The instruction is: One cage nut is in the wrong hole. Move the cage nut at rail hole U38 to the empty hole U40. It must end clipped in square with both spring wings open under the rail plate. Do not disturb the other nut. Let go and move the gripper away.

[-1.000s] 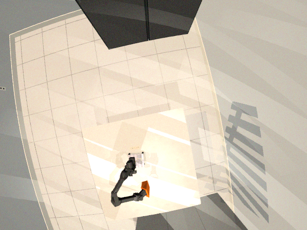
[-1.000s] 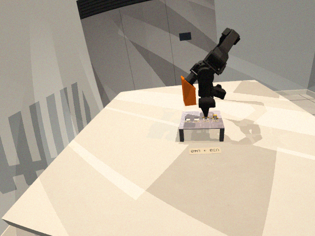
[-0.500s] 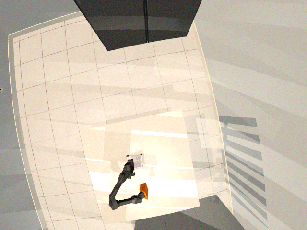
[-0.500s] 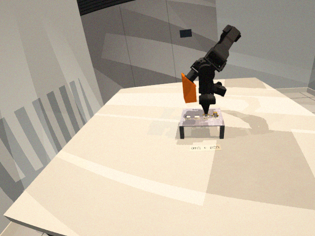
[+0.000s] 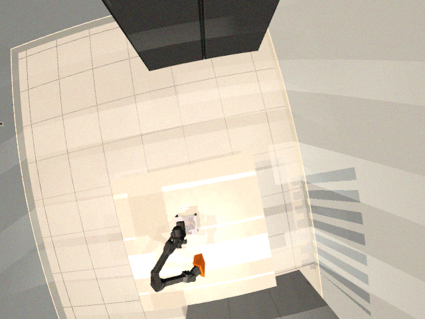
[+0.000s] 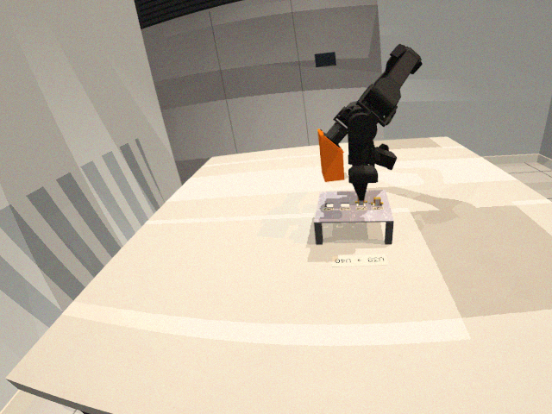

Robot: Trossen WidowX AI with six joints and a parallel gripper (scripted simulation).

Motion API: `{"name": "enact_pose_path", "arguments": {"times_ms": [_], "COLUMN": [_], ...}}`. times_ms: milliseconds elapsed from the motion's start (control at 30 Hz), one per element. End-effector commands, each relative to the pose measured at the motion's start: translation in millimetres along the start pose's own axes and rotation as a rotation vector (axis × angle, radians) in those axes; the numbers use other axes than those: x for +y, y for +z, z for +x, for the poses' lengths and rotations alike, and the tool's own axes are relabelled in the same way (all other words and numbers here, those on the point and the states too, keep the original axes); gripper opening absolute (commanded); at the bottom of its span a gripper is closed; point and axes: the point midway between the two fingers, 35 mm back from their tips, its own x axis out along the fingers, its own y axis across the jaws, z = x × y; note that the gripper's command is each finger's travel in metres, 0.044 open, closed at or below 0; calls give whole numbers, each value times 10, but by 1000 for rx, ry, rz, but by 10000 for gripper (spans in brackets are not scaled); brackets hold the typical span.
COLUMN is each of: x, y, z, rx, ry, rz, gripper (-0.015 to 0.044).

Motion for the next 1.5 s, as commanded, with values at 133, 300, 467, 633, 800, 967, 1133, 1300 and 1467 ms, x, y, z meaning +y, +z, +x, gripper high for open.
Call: {"name": "enact_pose_path", "arguments": {"times_ms": [133, 300, 467, 633, 800, 967, 1133, 1300, 1467], "x": [10, 15, 16, 20, 21, 24, 27, 30, 32], "y": [-2, -2, -2, -3, -3, -4, -5, -6, -7], "z": [1, 1, 1, 1, 1, 1, 1, 0, 0], "rx": [-1, -1, -1, -1, -1, -1, -1, -1, -1], "ry": [-13, -22, -25, -33, -36, -41, -47, -53, -58], "rz": [4, 4, 4, 4, 4, 4, 4, 4, 4], "gripper": [30, 30, 30, 30, 30, 30, 30, 30, 30]}}
